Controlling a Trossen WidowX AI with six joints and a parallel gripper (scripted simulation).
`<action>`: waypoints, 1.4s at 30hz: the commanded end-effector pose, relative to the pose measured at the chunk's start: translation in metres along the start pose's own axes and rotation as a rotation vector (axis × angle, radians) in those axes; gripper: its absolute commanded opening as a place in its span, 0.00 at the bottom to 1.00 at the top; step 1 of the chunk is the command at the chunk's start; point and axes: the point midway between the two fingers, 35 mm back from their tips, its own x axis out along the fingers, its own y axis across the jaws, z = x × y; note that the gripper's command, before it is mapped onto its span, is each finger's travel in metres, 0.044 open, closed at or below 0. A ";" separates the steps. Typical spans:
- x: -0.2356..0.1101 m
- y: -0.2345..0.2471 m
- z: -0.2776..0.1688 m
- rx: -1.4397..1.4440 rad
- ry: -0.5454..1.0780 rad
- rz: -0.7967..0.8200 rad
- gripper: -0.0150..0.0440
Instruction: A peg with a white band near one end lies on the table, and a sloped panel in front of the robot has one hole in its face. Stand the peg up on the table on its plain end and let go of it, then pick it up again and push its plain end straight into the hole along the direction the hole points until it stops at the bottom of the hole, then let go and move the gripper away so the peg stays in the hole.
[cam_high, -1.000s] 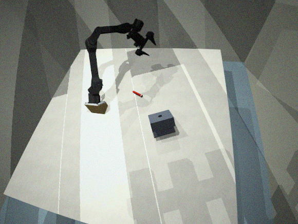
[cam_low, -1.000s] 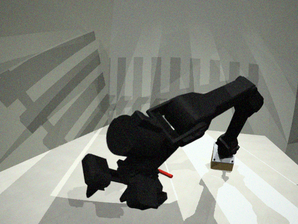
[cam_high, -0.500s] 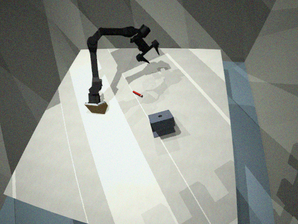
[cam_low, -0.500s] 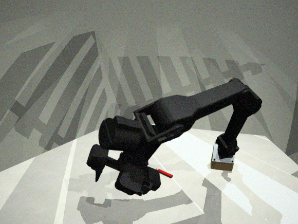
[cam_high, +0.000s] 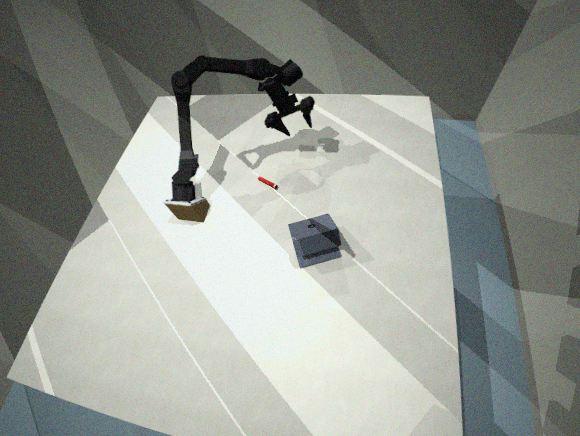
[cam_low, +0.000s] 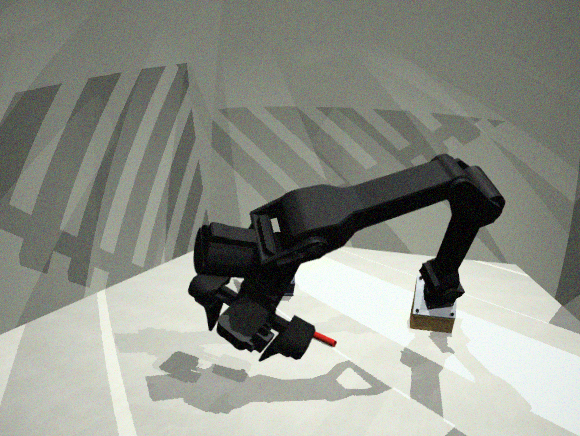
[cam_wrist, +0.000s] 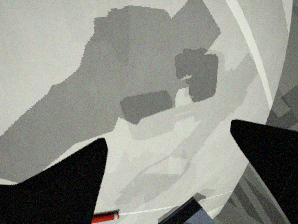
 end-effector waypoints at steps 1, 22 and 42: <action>0.007 0.003 -0.019 0.114 0.029 0.043 1.00; 0.019 0.016 -0.105 0.744 0.158 0.198 1.00; 0.015 0.038 -0.169 1.390 0.266 0.319 1.00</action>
